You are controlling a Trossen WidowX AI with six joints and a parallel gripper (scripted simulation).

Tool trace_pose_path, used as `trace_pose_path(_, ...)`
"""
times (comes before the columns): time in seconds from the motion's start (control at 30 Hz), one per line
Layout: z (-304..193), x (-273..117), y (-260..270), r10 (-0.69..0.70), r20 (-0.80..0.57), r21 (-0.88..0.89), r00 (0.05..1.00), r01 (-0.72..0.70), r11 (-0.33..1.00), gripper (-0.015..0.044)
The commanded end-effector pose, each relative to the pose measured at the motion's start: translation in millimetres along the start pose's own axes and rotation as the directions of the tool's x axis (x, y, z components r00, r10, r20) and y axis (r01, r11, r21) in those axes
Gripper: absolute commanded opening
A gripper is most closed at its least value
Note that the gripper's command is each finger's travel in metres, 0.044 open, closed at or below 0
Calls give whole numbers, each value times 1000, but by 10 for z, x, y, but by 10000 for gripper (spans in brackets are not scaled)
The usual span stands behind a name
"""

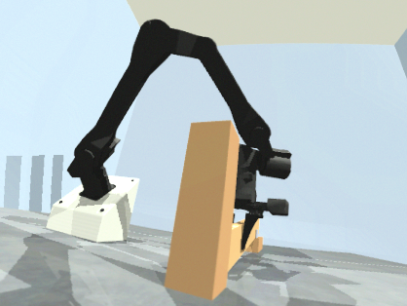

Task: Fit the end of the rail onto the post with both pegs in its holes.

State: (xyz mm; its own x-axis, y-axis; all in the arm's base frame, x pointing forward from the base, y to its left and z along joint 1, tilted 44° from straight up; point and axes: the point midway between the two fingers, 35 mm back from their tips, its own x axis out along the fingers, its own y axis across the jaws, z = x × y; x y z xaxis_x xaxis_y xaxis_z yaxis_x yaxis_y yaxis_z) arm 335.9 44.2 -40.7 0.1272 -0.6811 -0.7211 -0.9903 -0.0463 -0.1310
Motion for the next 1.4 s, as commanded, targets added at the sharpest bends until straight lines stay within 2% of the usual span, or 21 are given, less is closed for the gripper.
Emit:
trace_pose_path(0.0, 2, -33, 2, -1, -2, -2, 1000, 1, 1000, 0)
trace_pose_path(1.37, 4, -239, -34, -1, -1, -2, 1000, 1, 1000, 0)
